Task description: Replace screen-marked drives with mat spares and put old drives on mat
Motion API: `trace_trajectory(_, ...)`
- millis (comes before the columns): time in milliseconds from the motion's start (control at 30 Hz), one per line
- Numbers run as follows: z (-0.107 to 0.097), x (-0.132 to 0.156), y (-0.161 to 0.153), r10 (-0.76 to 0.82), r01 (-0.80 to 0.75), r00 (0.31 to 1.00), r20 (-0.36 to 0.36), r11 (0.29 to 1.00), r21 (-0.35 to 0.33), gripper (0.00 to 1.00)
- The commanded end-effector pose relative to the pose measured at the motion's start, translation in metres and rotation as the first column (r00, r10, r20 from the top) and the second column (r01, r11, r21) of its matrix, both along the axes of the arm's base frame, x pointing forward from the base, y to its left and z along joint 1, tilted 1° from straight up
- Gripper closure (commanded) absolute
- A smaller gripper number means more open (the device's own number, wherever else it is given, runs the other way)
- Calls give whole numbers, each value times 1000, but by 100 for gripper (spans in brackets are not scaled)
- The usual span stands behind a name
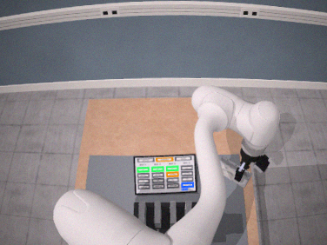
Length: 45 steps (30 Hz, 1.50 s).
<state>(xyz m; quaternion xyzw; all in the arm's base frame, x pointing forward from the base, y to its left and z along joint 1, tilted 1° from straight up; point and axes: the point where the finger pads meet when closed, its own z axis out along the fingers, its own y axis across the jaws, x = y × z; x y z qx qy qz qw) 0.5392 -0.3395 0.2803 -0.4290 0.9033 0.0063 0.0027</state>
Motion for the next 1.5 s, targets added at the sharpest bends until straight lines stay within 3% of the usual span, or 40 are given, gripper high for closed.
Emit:
trace_trajectory(0, 1, 0, 0, -6, 6, 1000, 1, 1000, 0, 90)
trace_trajectory(300, 1, 0, 0, -76, 76, 997, 0, 997, -1, 90)
trace_trajectory(767, 1, 0, 0, -402, 402, 916, -4, 916, -1, 90)
trace_trajectory(1467, 1, 0, 0, -501, 501, 866, -6, 866, -2, 90)
